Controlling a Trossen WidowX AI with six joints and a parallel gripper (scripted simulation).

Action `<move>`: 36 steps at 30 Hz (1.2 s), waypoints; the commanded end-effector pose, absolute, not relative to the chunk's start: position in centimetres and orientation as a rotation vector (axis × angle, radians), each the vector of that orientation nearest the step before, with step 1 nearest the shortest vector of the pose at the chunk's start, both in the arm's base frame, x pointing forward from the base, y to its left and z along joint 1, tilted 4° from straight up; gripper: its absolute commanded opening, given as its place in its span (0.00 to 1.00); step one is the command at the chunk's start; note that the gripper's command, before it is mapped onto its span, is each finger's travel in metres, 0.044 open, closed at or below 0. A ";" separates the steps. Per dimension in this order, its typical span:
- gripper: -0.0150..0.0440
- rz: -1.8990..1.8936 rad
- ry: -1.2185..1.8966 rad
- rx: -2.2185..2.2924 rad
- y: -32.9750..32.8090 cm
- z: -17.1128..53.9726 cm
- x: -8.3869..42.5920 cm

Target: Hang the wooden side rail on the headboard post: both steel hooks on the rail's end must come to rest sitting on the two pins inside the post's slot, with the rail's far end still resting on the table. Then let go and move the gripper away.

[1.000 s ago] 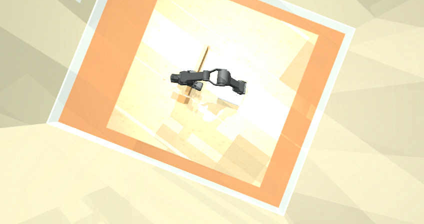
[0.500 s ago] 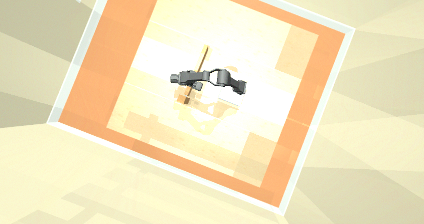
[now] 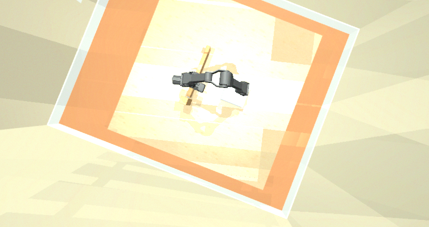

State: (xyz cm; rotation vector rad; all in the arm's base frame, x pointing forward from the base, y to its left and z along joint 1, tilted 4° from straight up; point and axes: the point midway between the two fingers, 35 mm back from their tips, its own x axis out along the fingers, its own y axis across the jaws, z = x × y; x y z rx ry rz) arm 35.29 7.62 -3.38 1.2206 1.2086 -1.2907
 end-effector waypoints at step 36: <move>0.25 -1.286 1.208 1.228 8.2 -3.2 35.5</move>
